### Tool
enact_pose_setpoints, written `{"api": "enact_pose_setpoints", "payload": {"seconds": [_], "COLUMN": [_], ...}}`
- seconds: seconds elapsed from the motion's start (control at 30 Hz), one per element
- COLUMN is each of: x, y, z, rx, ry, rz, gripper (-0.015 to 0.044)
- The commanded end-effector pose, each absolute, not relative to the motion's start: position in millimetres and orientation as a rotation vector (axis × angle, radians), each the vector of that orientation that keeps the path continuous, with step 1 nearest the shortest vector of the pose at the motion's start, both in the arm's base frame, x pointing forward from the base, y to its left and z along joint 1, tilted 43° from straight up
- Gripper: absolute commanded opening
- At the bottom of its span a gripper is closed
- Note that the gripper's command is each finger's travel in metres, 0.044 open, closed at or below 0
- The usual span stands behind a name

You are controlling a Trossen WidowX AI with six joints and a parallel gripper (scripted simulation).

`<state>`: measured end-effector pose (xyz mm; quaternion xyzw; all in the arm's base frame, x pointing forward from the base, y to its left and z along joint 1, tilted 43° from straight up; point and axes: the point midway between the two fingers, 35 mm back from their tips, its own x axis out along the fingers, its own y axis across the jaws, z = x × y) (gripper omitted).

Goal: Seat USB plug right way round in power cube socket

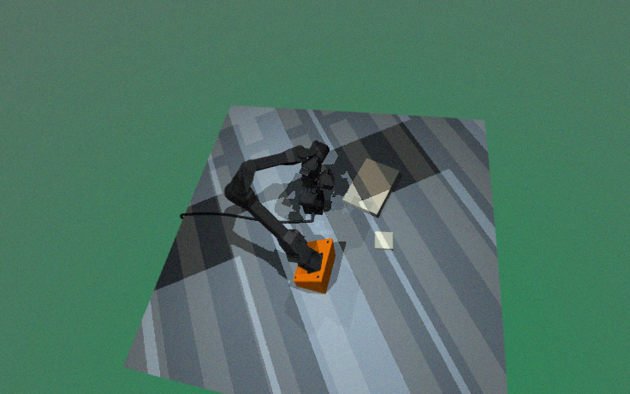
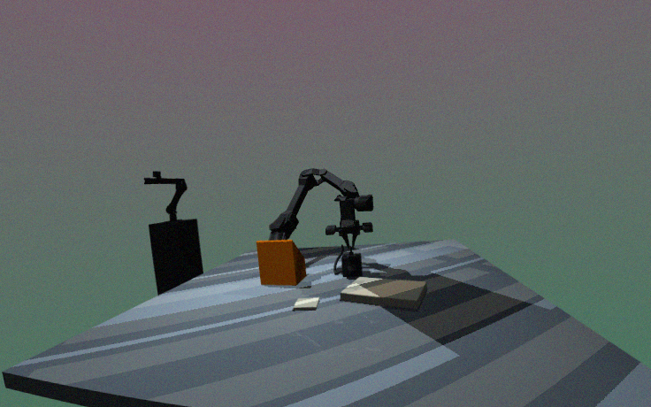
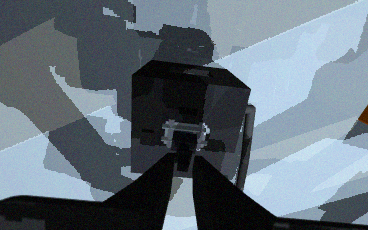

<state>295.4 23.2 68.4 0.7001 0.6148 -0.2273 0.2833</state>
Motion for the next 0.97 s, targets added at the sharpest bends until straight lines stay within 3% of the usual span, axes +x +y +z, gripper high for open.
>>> {"api": "enact_pose_setpoints", "payload": {"seconds": [0.0, 0.93], "x": [295.6, 293.9], "y": [22.7, 14.7], "z": [68.8, 77.5], "rx": [1.875, 1.875], "ry": [1.643, 1.643], "rz": [-0.608, -0.609], "gripper": [0.0095, 0.0095]}}
